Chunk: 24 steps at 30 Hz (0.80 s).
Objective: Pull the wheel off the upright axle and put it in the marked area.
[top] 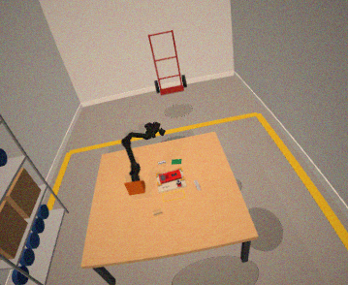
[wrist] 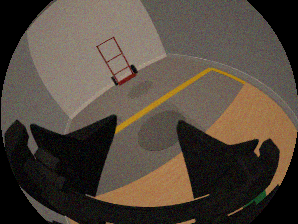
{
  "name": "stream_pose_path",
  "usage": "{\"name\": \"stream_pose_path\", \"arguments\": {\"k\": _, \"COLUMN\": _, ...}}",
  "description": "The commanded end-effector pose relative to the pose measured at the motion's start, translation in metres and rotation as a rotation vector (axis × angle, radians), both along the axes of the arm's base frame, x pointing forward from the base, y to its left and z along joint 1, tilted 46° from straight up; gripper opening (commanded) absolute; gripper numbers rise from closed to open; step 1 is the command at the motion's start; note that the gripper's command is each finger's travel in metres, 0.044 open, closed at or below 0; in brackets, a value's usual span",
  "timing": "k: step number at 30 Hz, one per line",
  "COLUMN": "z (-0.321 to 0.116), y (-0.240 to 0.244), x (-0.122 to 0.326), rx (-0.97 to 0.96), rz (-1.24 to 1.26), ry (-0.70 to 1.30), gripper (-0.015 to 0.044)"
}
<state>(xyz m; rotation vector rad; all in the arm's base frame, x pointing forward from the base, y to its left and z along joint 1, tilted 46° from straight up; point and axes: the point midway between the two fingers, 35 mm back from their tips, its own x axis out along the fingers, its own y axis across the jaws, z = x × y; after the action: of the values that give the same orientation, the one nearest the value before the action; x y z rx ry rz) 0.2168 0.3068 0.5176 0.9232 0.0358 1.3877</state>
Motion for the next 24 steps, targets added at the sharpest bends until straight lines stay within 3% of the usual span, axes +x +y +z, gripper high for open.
{"name": "stream_pose_path", "arguments": {"k": 1, "z": -0.039, "y": 0.006, "x": 0.047, "rx": -0.119, "rz": -0.063, "ry": 0.107, "gripper": 0.03}}
{"name": "stream_pose_path", "arguments": {"k": 11, "z": -0.149, "y": -0.018, "x": 0.15, "rx": -0.367, "rz": -0.193, "ry": 0.467, "gripper": 0.03}}
{"name": "stream_pose_path", "arguments": {"k": 24, "z": -0.302, "y": -0.116, "x": 0.229, "rx": -0.558, "rz": -0.36, "ry": 1.02, "gripper": 0.03}}
